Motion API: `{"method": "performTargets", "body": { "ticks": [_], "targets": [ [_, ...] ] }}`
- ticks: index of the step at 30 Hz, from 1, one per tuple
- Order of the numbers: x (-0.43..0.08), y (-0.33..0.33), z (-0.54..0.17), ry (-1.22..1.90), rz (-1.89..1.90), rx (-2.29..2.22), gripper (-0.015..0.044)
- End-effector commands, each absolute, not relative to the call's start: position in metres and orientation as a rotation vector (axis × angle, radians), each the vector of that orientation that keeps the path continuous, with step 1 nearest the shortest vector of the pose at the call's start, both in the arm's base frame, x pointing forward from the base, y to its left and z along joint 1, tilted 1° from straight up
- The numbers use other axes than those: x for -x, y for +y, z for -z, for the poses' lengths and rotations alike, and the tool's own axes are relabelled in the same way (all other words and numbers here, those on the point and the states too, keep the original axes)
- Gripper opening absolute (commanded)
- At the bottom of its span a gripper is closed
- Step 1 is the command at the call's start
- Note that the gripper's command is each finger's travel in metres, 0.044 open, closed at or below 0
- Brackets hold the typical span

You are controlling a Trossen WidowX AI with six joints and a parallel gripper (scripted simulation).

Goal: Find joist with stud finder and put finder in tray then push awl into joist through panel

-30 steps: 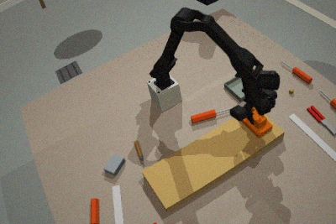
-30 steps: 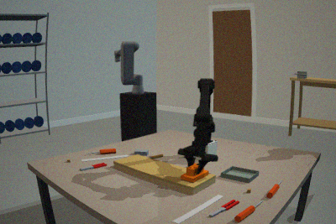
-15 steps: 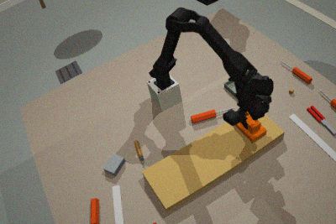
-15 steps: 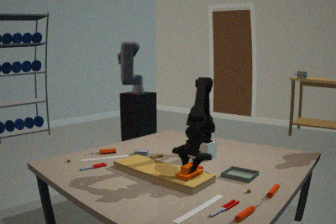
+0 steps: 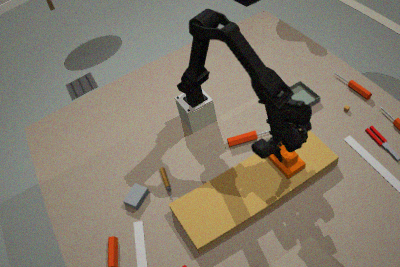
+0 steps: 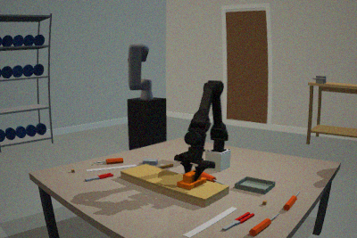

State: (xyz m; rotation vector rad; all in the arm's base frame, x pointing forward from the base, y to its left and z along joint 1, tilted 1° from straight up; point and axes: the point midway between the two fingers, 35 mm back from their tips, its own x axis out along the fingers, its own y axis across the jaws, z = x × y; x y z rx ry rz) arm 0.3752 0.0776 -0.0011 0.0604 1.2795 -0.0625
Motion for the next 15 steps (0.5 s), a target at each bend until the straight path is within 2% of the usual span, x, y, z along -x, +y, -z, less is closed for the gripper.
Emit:
{"method": "performTargets", "body": {
  "ticks": [1,15],
  "targets": [
    [-0.372,0.061,0.002,1.282,0.064,-0.059,0.0000],
    [-0.369,0.014,0.002,1.282,0.066,-0.056,0.0000]
  ]
}}
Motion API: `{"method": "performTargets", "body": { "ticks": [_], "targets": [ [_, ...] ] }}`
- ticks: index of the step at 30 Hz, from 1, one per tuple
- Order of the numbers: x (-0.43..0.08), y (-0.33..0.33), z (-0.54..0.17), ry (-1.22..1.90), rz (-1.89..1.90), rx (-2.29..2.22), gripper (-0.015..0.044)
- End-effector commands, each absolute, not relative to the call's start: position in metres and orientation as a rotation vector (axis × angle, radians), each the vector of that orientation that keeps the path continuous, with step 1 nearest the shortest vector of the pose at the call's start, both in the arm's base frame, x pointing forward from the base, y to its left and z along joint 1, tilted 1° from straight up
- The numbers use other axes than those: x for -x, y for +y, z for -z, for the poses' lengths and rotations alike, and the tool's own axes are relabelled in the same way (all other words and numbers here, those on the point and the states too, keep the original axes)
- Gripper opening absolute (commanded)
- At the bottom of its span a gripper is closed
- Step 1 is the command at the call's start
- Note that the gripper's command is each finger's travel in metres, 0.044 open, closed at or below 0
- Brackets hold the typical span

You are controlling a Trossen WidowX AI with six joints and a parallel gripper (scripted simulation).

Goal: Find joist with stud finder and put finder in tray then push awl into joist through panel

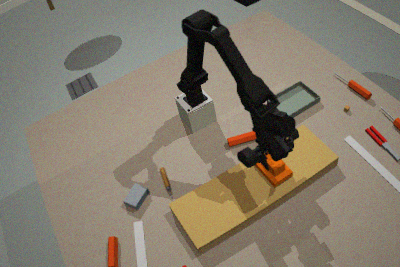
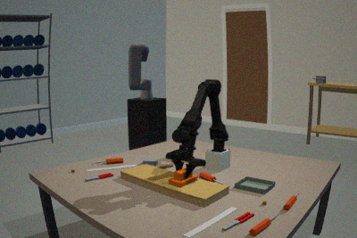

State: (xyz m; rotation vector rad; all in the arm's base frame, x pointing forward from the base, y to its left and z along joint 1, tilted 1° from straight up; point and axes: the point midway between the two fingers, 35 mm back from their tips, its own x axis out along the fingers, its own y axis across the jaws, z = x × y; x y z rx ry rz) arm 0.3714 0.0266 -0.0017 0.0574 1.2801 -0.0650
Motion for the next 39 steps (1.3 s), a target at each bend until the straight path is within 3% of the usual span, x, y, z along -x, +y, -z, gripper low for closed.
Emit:
{"method": "performTargets", "body": {
  "ticks": [1,39],
  "targets": [
    [-0.368,0.011,0.002,1.282,0.066,-0.056,0.0000],
    [-0.358,-0.118,0.002,1.283,0.073,-0.047,0.0000]
  ]
}}
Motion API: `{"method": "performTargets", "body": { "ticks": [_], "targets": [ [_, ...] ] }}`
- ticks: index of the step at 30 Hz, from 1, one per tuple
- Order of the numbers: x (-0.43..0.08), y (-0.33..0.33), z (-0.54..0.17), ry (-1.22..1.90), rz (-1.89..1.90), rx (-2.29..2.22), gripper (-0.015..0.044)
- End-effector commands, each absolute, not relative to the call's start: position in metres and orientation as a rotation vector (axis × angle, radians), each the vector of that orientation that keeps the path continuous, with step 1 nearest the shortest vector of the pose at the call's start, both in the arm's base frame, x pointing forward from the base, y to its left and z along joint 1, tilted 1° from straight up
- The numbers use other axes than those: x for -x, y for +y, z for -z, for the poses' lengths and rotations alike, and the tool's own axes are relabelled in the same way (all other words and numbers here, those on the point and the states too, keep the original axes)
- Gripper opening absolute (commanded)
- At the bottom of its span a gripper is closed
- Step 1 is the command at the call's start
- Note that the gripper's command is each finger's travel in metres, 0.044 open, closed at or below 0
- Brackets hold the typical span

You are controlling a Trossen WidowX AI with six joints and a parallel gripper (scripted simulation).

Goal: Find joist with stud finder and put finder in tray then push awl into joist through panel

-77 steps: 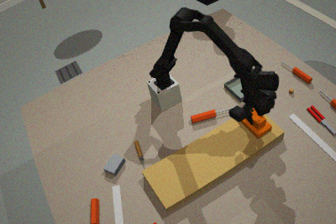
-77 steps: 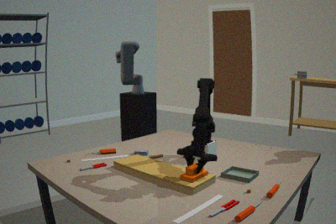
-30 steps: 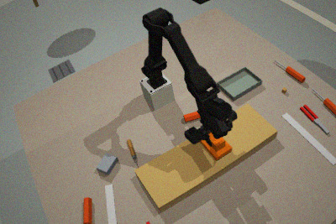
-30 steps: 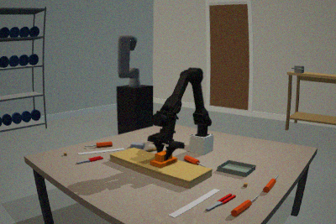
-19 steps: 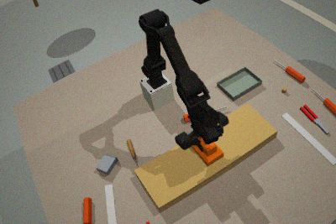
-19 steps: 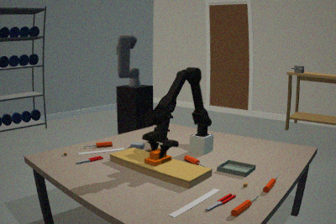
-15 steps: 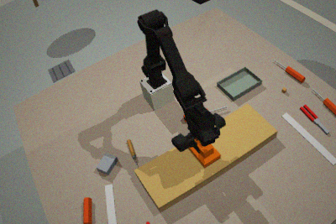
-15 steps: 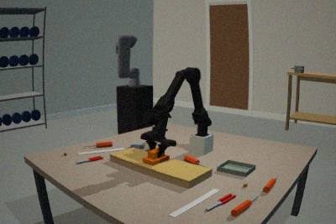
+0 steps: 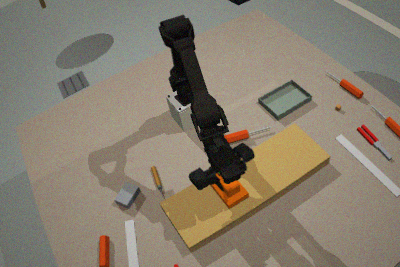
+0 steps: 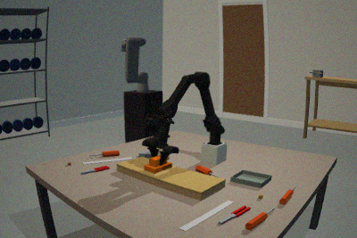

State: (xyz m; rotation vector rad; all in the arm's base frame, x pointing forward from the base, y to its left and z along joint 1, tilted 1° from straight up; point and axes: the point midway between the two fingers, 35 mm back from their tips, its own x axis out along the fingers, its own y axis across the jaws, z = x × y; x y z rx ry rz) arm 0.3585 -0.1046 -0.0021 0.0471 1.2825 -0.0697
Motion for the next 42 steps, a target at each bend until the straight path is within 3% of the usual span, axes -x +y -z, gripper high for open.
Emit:
{"method": "performTargets", "body": {
  "ticks": [1,35,42],
  "targets": [
    [-0.358,-0.121,0.002,1.283,0.073,-0.047,0.0000],
    [-0.348,-0.236,0.000,1.284,0.079,-0.039,0.0000],
    [-0.348,-0.235,0.000,1.283,0.081,-0.043,0.0000]
  ]
}}
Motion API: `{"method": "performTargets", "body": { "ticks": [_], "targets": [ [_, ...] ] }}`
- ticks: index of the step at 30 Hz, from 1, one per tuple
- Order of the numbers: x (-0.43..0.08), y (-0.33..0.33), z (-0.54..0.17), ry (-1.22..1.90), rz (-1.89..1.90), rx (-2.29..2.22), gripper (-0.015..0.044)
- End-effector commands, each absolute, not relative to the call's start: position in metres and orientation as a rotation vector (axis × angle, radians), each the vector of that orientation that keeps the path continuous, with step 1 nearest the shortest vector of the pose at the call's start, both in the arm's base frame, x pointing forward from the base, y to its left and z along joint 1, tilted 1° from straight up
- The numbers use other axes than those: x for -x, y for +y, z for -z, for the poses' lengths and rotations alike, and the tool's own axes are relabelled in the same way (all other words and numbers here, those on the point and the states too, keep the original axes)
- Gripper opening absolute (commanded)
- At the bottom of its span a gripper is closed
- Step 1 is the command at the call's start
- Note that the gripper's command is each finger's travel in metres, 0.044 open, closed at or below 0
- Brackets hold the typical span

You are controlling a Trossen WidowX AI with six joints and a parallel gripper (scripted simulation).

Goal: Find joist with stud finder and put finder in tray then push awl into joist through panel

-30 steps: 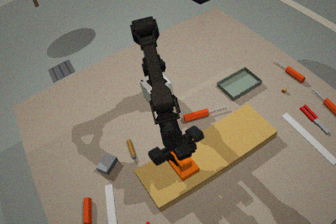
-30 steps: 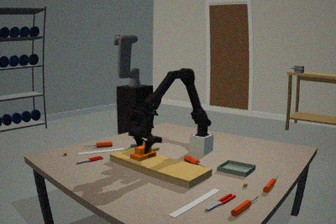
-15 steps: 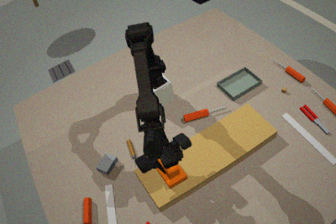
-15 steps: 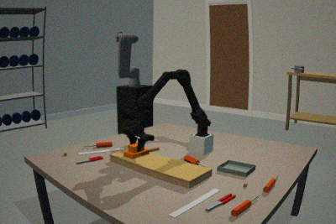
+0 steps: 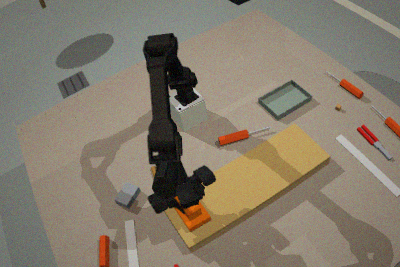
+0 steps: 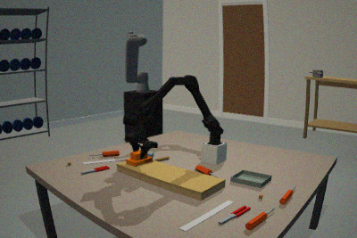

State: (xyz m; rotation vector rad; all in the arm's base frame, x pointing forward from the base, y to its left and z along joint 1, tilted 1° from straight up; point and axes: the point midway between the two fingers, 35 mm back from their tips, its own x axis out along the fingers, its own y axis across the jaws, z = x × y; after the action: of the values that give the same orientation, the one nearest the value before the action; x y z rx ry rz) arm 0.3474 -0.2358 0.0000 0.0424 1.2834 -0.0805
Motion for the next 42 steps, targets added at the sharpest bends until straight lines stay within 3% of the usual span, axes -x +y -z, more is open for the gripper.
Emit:
{"method": "performTargets", "body": {
  "ticks": [1,9,22,28,42],
  "targets": [
    [-0.348,-0.235,0.000,1.283,0.081,-0.043,0.0000],
    [-0.348,-0.236,-0.007,1.283,0.081,-0.042,0.0000],
    [-0.345,-0.236,-0.096,1.284,0.080,-0.039,0.0000],
    [-0.345,-0.235,-0.101,1.284,0.077,-0.037,0.0000],
    [-0.381,-0.154,-0.097,1.279,-0.100,0.092,0.0000]
  ]
}}
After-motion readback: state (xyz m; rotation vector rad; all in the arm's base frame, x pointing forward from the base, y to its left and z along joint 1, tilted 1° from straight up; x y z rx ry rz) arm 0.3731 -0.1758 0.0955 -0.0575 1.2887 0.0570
